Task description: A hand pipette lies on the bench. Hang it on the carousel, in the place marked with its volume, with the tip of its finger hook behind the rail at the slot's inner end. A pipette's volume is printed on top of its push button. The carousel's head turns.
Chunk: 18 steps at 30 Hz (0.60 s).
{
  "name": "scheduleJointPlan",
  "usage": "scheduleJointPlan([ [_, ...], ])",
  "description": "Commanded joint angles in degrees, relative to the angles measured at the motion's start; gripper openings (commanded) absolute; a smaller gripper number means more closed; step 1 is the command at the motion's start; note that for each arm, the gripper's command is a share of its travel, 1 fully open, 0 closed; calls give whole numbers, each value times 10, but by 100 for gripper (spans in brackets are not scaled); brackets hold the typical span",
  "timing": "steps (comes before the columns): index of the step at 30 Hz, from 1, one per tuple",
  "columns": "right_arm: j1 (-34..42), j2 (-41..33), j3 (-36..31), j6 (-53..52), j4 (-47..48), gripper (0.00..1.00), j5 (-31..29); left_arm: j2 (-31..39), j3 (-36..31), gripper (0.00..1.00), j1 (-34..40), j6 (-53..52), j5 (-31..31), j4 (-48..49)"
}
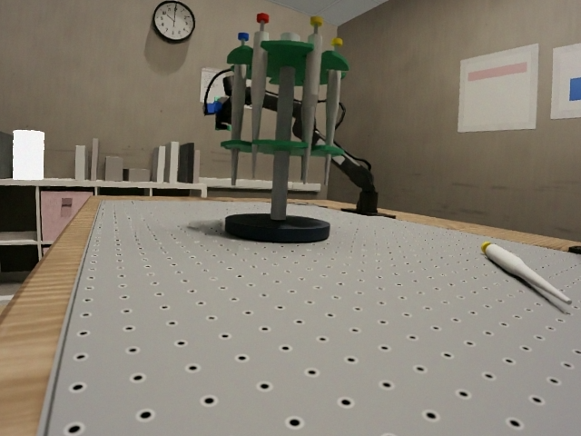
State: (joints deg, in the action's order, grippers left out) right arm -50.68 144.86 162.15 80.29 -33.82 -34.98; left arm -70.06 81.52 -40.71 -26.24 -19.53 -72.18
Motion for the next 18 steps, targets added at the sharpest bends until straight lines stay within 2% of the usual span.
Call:
scheduleJointPlan([
  [1, -2, 3, 21, 2, -10, 100, 6, -17, -25, 100, -6, -85, -68, 61],
  [6, -2, 3, 21, 2, -10, 100, 6, -43, -66, 100, -10, -175, -136, 109],
  [8, -2, 3, 21, 2, -10, 100, 6, -49, -43, 100, -22, -214, -160, 106],
  [18, -2, 3, 21, 2, -10, 100, 6, -53, -48, 100, -21, -223, -173, 94],
])
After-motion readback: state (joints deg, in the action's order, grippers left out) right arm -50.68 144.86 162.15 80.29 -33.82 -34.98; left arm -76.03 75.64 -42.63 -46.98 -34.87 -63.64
